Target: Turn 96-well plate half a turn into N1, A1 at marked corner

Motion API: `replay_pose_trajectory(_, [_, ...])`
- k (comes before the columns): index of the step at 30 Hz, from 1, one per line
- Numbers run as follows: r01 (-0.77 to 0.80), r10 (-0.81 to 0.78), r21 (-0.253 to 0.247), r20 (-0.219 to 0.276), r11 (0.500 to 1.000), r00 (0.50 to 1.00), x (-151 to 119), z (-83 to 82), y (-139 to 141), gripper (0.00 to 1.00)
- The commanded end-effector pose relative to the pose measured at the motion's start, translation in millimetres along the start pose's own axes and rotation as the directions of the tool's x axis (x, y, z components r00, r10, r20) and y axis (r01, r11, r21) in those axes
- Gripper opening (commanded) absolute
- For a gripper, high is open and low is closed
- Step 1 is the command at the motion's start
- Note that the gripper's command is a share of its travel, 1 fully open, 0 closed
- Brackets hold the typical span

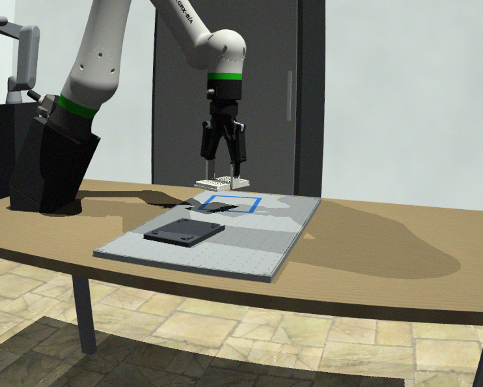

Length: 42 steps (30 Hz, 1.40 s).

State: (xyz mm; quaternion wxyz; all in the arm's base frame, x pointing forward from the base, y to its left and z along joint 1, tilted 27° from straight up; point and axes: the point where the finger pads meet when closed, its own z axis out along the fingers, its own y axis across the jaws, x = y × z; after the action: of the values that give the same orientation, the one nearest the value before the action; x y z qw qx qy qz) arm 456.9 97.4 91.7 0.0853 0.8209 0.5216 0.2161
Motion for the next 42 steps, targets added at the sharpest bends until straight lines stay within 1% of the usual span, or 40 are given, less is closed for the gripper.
replay_pose_trajectory(1, [-0.117,0.117,-0.006,0.001,0.993,0.993,-10.4,-0.6,4.9,0.00])
replay_pose_trajectory(3, [-0.117,0.117,-0.006,0.001,0.993,0.993,-10.4,-0.6,4.9,0.00])
replay_pose_trajectory(8, [-0.280,0.280,-0.006,0.000,0.960,0.960,-25.6,-1.2,11.8,0.00])
replay_pose_trajectory(13, [-0.436,0.436,-0.006,-0.001,0.900,0.900,-40.8,-1.9,18.6,0.00])
replay_pose_trajectory(18, [-0.579,0.579,-0.005,-0.002,0.815,0.815,-56.0,-2.5,25.4,0.00])
replay_pose_trajectory(20, [-0.579,0.579,-0.005,-0.002,0.815,0.815,-56.0,-2.5,25.4,0.00])
replay_pose_trajectory(26, [-0.729,0.729,-0.005,-0.003,0.684,0.684,-74.2,-3.3,33.6,0.00])
replay_pose_trajectory(32, [-0.851,0.851,-0.004,-0.004,0.526,0.526,-92.4,-4.1,41.8,0.00])
replay_pose_trajectory(33, [-0.856,0.856,-0.004,-0.004,0.517,0.517,-95.5,-4.2,43.1,0.00])
replay_pose_trajectory(35, [-0.856,0.856,-0.004,-0.004,0.517,0.517,-101.5,-4.5,45.9,0.00])
replay_pose_trajectory(37, [-0.856,0.856,-0.004,-0.004,0.517,0.517,-101.5,-4.5,45.9,0.00])
replay_pose_trajectory(42, [-0.856,0.856,-0.004,-0.004,0.517,0.517,-116.7,-5.1,52.7,0.00])
